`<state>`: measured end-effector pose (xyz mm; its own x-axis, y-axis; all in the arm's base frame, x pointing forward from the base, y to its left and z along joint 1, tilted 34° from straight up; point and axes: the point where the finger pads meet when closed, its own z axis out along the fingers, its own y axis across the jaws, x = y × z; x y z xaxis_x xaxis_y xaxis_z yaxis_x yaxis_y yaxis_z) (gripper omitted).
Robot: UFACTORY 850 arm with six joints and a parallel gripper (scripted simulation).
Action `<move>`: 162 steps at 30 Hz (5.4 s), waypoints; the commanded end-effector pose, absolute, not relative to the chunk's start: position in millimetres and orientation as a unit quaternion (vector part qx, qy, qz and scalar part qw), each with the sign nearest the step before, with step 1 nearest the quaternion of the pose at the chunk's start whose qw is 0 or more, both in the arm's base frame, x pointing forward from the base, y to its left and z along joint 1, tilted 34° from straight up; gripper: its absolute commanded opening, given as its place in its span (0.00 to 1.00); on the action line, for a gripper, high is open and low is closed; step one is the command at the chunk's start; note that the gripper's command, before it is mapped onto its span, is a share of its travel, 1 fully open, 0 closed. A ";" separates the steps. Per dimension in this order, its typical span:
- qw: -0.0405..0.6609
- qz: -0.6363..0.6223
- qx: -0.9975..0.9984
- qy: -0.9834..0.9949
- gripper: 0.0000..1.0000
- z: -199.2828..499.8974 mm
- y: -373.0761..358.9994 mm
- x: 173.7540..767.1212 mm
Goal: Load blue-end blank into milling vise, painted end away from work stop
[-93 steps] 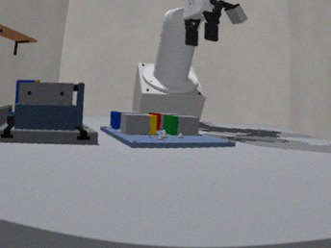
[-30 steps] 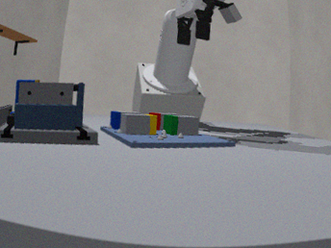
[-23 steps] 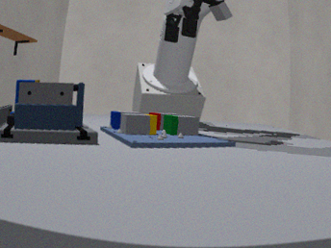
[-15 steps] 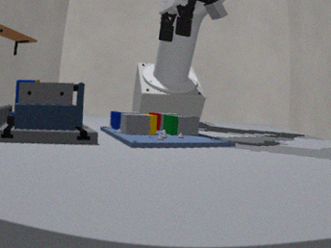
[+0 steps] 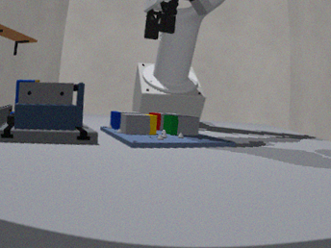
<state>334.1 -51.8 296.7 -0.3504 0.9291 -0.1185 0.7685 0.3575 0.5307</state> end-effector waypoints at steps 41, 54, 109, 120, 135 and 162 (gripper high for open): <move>0.204 0.213 0.524 0.799 1.00 294.6 -37.5 329.1; 0.204 0.213 0.524 0.799 1.00 294.6 -37.6 329.2; 0.204 0.213 0.524 0.799 1.00 294.6 -37.6 329.2; 0.204 0.213 0.524 0.799 1.00 269.7 -32.5 345.2; 0.194 0.199 0.529 0.802 1.00 242.4 -27.0 360.9; 0.203 0.213 0.524 0.799 1.00 236.0 -25.4 367.4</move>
